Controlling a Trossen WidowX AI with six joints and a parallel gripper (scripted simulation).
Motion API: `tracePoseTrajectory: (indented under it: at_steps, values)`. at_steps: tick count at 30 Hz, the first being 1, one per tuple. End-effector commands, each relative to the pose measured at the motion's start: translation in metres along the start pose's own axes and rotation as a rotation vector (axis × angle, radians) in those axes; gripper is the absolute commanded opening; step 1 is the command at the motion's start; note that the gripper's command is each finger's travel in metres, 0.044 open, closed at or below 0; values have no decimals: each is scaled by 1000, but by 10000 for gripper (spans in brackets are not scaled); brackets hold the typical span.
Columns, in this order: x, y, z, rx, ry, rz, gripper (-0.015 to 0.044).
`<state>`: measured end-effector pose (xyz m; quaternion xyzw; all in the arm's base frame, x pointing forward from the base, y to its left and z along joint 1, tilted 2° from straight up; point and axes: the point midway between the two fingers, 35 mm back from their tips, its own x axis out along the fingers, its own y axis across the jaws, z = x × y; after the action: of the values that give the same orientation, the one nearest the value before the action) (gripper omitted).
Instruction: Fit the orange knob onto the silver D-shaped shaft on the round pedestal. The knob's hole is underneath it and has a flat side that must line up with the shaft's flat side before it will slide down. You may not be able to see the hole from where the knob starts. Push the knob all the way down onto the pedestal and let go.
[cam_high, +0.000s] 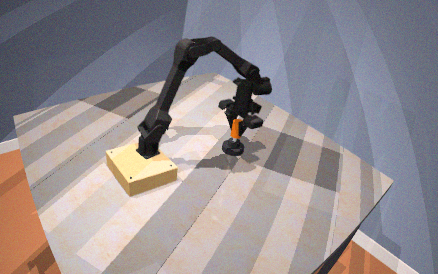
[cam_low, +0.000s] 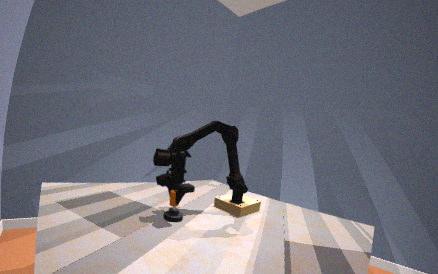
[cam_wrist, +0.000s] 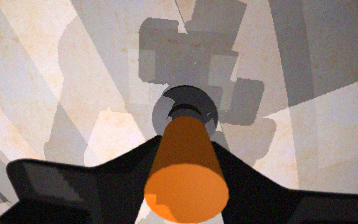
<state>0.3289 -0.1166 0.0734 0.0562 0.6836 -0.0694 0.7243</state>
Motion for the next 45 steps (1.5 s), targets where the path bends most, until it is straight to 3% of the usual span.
tracePoseTrajectory:
  at_steps: [1, 24, 31, 45]
  values:
    - [1, 0, 1, -14, -4, 4, 0]
    - [0, 2, 0, -14, -4, 4, 0]
    - [-2, 1, 1, -213, -4, 3, 0]
    - [4, 1, -1, -224, -4, 3, 0]
